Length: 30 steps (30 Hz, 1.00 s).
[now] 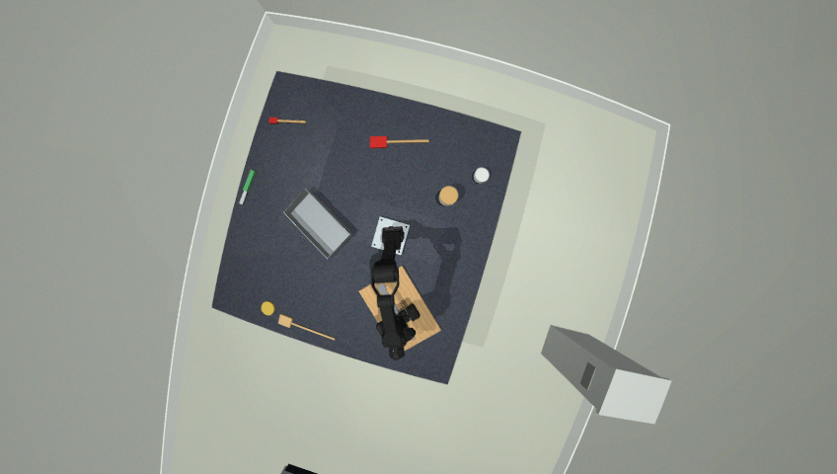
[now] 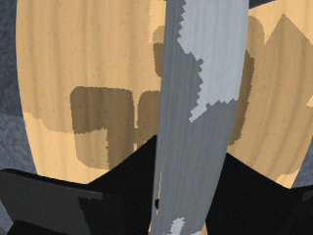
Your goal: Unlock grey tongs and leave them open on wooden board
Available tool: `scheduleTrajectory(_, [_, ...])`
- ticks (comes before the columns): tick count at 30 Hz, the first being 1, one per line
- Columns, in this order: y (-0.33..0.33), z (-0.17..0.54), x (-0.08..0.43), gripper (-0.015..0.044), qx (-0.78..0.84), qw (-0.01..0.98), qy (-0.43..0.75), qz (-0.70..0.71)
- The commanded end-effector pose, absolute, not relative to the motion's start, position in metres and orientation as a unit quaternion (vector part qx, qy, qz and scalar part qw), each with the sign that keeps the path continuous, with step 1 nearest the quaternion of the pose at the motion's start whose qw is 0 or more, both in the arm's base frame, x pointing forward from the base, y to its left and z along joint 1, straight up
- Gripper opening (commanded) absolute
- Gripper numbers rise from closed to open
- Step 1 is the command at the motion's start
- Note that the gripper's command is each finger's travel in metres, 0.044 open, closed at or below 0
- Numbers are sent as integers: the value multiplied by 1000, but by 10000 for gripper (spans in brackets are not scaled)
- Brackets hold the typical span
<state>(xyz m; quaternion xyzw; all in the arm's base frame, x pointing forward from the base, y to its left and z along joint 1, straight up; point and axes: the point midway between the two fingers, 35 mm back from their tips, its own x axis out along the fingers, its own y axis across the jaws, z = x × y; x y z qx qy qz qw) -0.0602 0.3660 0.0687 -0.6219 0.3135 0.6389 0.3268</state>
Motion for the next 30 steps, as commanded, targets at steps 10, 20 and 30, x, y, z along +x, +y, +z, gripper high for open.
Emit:
scheduleTrajectory(10, [366, 69, -60, 296, -622, 327, 314, 639])
scheduleTrajectory(20, [361, 79, -74, 440, -622, 326, 314, 639])
scheduleTrajectory(30, [281, 174, -175, 440, -621, 322, 314, 641])
